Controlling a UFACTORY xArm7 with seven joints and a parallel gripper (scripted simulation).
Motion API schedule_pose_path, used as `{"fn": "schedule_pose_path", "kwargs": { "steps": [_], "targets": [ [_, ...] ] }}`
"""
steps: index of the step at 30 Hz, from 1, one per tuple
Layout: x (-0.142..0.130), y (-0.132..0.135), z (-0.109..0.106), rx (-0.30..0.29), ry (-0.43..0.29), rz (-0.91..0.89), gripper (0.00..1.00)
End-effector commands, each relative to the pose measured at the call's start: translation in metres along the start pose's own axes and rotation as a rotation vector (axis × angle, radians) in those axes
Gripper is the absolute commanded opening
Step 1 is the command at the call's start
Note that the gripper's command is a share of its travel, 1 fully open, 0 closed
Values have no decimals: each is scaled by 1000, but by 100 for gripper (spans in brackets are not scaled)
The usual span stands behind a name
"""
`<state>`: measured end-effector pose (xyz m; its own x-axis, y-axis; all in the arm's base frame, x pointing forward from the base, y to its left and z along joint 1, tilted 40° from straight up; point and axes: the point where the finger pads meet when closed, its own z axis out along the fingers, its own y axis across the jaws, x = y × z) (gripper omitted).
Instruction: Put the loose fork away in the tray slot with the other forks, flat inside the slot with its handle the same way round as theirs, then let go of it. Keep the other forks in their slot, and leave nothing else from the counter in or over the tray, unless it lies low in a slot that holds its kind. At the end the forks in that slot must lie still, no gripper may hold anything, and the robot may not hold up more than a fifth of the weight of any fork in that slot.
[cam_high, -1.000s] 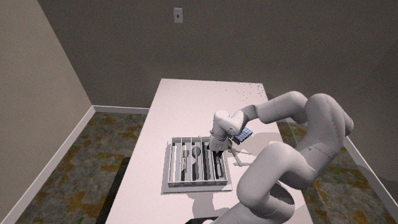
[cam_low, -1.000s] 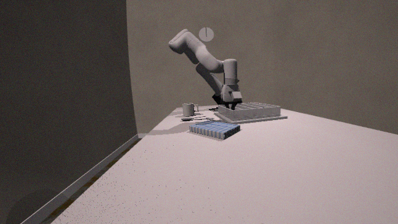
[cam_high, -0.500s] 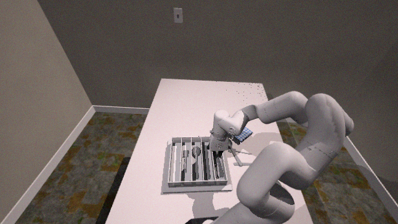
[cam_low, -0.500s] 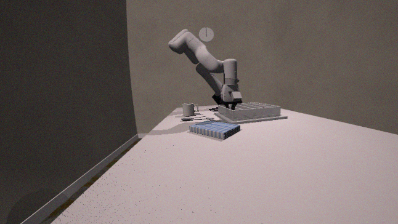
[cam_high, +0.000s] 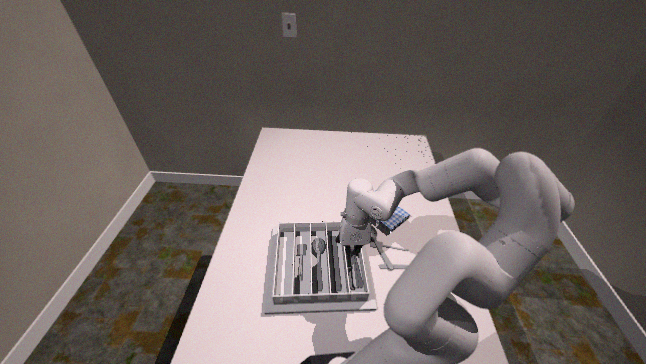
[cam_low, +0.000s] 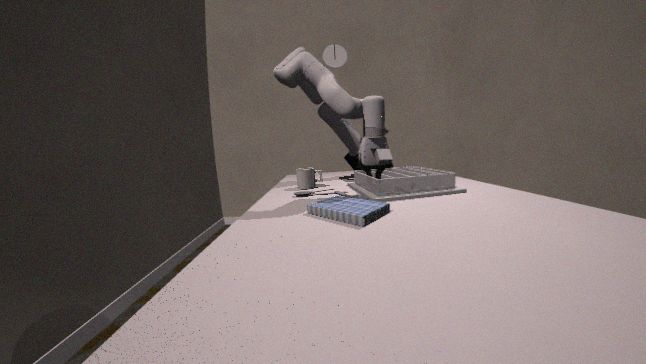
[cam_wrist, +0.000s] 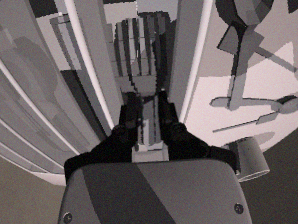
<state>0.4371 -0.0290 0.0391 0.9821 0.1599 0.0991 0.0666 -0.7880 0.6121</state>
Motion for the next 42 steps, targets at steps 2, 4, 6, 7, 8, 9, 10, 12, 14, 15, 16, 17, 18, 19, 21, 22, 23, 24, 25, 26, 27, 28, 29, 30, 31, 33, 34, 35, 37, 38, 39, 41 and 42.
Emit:
{"fn": "schedule_pose_path", "kwargs": {
  "steps": [2, 4, 6, 7, 8, 9, 10, 12, 14, 15, 16, 17, 18, 19, 21, 22, 23, 24, 25, 26, 27, 28, 29, 30, 31, 33, 34, 35, 37, 38, 39, 41, 42],
  "targets": [
    [-1, 0, 1, -1, -3, -1, 24],
    [-1, 0, 1, -1, -3, -1, 24],
    [-1, 0, 1, -1, -3, -1, 24],
    [-1, 0, 1, -1, -3, -1, 24],
    [-1, 0, 1, -1, -3, -1, 24],
    [-1, 0, 0, -1, -3, -1, 24],
    [-1, 0, -1, -1, -3, -1, 24],
    [-1, 0, -3, -1, -3, -1, 24],
    [-2, 0, -7, -1, -3, -1, 24],
    [-2, 0, -9, -1, -3, -1, 24],
    [-2, 0, -12, -1, -3, -1, 24],
    [-3, 0, -15, -1, -3, -1, 24],
    [-3, 0, -18, -1, -3, -1, 24],
    [-3, 0, -22, -1, -3, -1, 24],
    [-4, 0, -26, -1, -3, -1, 24],
    [-4, 0, -26, -1, -3, -1, 24],
    [-4, 0, -30, -1, -3, -1, 24],
    [-4, 0, -34, -1, -3, -1, 24],
    [-5, 0, -38, -1, -3, -1, 24],
    [-5, 0, -43, -1, -3, -1, 24],
    [-6, 0, -47, -1, -3, -1, 24],
    [-6, 0, -52, -1, -3, -1, 24],
    [-7, 0, -57, -1, -3, -1, 24],
    [-7, 0, -61, -1, -3, -1, 24],
    [-8, 0, -66, -1, -3, -1, 24],
    [-9, 0, -75, -1, -3, -1, 24],
    [-9, 0, -80, -1, -3, -1, 24],
    [-10, 0, -84, -1, -3, -1, 24],
    [-10, 0, -92, -1, -3, -1, 24],
    [-10, 0, -92, -1, -3, -1, 24],
    [-10, 0, -92, -1, -3, -1, 24],
    [-11, 0, -99, -1, -3, -1, 24],
    [-11, 0, -102, -1, -3, -1, 24]
  ]
}}
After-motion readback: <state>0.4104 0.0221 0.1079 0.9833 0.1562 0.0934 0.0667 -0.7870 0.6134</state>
